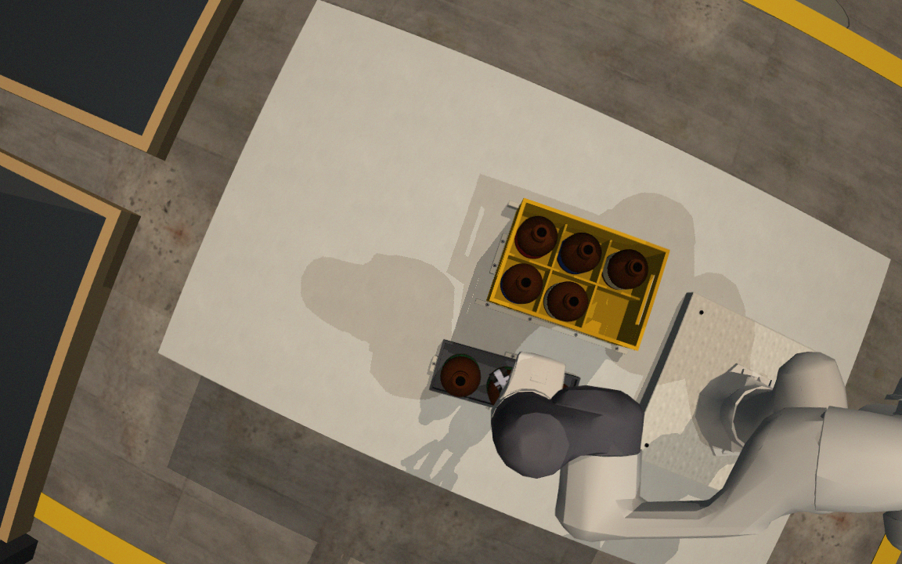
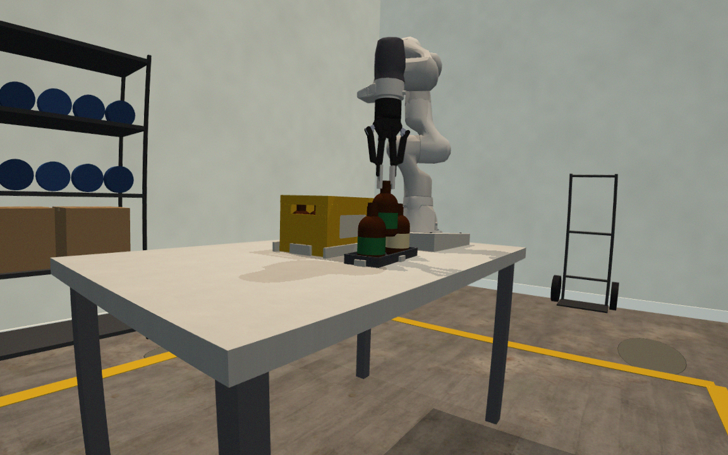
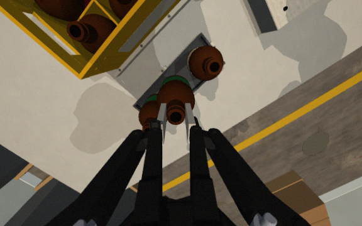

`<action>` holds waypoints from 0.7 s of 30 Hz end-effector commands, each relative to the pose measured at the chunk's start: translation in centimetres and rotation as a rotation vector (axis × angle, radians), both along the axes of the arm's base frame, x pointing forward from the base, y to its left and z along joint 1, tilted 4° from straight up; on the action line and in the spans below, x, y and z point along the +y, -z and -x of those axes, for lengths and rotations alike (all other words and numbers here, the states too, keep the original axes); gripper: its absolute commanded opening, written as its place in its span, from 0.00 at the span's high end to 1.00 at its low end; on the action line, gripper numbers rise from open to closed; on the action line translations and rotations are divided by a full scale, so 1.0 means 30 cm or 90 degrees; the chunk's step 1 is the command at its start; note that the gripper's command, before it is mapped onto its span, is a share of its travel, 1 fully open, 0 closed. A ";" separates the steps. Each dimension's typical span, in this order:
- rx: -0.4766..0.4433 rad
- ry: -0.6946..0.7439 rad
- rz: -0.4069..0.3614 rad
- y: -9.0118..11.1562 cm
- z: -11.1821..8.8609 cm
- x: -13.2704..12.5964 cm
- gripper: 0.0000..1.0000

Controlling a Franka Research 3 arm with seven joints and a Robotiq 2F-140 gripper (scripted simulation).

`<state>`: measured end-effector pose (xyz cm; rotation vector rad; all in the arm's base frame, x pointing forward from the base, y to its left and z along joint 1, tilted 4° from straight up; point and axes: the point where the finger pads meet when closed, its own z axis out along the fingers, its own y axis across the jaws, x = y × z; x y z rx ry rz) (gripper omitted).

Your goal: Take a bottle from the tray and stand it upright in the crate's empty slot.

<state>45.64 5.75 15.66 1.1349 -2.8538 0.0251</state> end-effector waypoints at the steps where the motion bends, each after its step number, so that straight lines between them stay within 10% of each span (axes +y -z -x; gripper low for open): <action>1: 0.000 0.000 0.002 -0.023 -0.001 0.005 1.00; 21: 0.000 0.000 0.002 -0.066 -0.007 0.007 1.00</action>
